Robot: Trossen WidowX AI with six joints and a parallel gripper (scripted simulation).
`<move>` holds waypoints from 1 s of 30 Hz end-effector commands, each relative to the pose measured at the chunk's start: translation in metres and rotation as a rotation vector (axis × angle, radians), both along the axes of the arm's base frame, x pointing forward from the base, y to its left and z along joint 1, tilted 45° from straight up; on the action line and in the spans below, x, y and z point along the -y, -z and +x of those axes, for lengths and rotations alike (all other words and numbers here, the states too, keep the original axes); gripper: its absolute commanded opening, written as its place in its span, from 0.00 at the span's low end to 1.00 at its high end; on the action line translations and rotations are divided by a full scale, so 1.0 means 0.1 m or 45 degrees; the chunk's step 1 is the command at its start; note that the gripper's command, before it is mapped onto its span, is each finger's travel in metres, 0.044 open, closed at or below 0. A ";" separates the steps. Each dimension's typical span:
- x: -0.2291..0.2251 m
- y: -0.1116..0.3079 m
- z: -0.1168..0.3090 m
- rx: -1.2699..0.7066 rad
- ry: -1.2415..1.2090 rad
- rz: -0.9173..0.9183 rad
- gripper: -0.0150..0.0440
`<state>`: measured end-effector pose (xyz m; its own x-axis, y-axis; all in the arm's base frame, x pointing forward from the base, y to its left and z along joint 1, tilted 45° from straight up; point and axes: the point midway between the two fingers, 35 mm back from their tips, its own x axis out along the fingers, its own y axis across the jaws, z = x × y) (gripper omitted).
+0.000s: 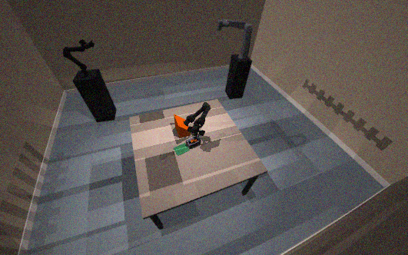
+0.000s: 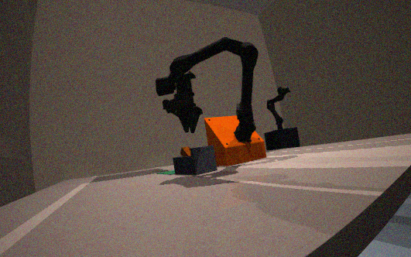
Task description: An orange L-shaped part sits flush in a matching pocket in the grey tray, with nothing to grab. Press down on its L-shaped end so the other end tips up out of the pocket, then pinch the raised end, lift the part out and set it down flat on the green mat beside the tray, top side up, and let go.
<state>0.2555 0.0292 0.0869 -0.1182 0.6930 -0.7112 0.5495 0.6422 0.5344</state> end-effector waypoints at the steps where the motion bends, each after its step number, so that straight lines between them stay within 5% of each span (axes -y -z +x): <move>1: 0.23 0.24 0.13 -0.577 0.580 -0.105 0.73; 30: -0.04 0.53 0.09 -0.577 0.580 -0.104 0.73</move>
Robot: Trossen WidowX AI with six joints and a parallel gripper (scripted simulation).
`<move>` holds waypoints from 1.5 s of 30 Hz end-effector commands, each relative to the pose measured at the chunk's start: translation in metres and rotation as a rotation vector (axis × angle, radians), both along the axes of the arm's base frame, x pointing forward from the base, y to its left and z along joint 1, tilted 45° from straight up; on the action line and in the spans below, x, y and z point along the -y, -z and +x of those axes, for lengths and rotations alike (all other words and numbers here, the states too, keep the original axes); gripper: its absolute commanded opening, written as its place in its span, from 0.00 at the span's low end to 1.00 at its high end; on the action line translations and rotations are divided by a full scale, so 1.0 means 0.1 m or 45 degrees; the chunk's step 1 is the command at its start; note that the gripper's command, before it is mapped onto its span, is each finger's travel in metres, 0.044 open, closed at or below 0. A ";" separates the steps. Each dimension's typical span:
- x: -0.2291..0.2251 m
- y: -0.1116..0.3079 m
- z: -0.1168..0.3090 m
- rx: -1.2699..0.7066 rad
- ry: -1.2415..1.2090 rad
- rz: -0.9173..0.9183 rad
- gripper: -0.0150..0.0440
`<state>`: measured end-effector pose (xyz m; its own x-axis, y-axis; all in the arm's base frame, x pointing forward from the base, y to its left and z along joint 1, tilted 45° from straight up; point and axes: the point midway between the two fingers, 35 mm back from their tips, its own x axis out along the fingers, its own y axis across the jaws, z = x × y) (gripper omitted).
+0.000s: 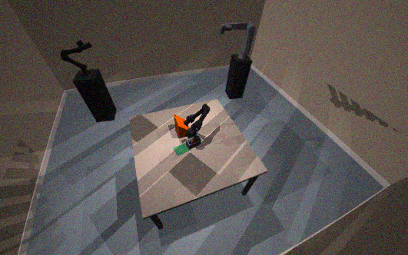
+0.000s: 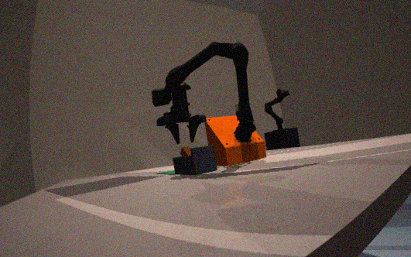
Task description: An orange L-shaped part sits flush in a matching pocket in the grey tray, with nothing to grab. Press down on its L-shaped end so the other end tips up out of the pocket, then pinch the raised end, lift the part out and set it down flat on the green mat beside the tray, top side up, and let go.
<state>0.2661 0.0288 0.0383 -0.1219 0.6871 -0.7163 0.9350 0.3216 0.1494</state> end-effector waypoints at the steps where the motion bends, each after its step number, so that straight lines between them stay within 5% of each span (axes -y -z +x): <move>1: -0.06 0.05 -0.02 -0.008 0.001 0.005 0.73; 27: -0.32 0.32 -0.07 -0.008 0.001 0.009 0.73; 32: -0.30 0.29 -0.06 -0.001 -0.002 0.003 0.51; 42: -0.30 0.29 -0.06 -0.001 -0.002 0.003 0.39; 45: -0.30 0.29 -0.06 -0.001 -0.002 0.003 0.26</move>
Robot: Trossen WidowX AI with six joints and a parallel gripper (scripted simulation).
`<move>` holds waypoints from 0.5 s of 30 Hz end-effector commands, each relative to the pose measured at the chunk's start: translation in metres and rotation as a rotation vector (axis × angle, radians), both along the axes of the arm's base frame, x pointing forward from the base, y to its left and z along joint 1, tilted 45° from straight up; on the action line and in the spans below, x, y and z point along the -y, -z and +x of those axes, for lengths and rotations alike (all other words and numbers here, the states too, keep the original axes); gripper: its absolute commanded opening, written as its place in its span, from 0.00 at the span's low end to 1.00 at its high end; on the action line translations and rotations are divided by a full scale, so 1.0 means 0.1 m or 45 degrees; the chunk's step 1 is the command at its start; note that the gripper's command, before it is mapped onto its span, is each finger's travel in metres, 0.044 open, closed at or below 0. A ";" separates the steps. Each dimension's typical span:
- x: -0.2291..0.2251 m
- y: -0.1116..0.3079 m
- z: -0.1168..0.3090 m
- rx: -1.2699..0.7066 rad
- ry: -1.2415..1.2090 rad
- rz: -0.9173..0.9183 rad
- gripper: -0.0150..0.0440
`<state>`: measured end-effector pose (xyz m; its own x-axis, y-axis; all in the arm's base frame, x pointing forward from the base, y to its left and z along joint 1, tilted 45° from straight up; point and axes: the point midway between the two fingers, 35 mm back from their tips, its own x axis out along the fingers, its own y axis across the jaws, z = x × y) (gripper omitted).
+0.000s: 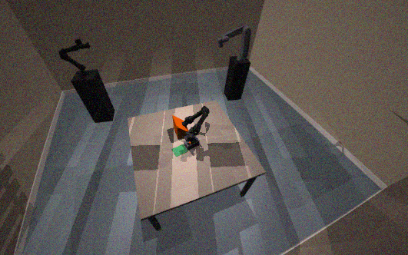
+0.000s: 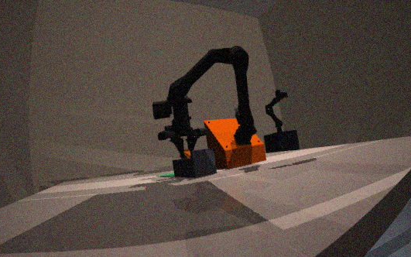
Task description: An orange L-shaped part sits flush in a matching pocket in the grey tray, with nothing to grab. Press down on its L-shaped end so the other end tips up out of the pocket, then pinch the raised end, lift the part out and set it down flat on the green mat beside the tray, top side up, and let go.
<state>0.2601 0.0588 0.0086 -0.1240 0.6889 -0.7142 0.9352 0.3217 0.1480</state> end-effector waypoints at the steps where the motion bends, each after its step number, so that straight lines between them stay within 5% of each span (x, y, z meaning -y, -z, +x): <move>1: 0.00 0.00 0.00 0.002 -0.002 0.000 0.25; 15: 0.09 -0.09 0.01 -0.002 0.000 0.002 0.25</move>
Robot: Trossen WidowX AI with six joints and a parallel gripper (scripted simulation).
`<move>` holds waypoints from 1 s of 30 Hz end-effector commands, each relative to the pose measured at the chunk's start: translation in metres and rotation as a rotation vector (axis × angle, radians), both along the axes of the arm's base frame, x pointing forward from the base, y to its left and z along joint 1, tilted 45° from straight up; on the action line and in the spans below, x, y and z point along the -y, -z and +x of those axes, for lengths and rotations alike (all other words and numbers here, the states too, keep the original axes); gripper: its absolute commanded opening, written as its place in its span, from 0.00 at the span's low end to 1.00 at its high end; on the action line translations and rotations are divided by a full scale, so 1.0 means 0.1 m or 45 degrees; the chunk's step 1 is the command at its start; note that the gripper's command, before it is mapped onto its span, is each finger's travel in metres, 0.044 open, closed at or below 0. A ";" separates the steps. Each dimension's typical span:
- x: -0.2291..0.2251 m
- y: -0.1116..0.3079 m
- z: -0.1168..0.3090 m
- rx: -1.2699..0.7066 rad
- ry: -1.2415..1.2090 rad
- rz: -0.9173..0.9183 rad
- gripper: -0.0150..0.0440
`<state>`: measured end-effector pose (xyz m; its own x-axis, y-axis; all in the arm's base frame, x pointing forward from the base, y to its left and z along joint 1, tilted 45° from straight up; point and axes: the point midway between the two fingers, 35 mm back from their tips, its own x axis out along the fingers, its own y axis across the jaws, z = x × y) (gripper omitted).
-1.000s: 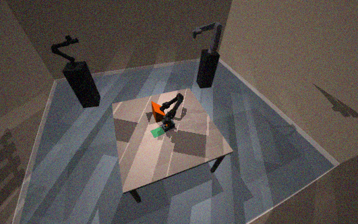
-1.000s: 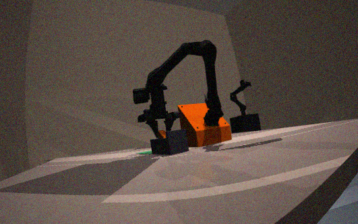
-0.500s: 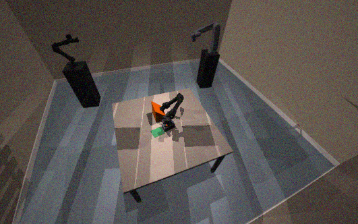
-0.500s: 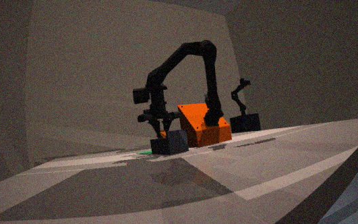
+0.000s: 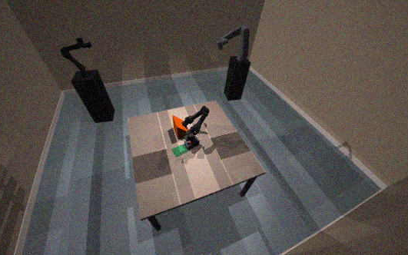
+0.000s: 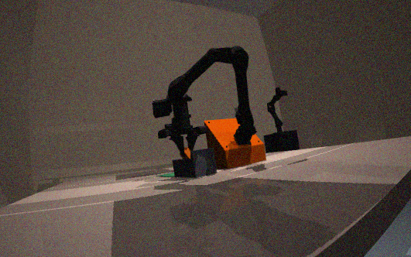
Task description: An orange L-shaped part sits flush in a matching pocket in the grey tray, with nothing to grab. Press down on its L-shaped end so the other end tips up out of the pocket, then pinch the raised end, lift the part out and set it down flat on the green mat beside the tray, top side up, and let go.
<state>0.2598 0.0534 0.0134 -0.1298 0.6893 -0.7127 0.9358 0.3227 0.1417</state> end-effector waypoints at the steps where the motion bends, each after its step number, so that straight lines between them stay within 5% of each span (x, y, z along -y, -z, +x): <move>1: 0.05 -0.06 0.02 0.007 0.002 0.001 0.25; 30: 0.37 -0.38 0.08 0.004 0.003 0.000 0.25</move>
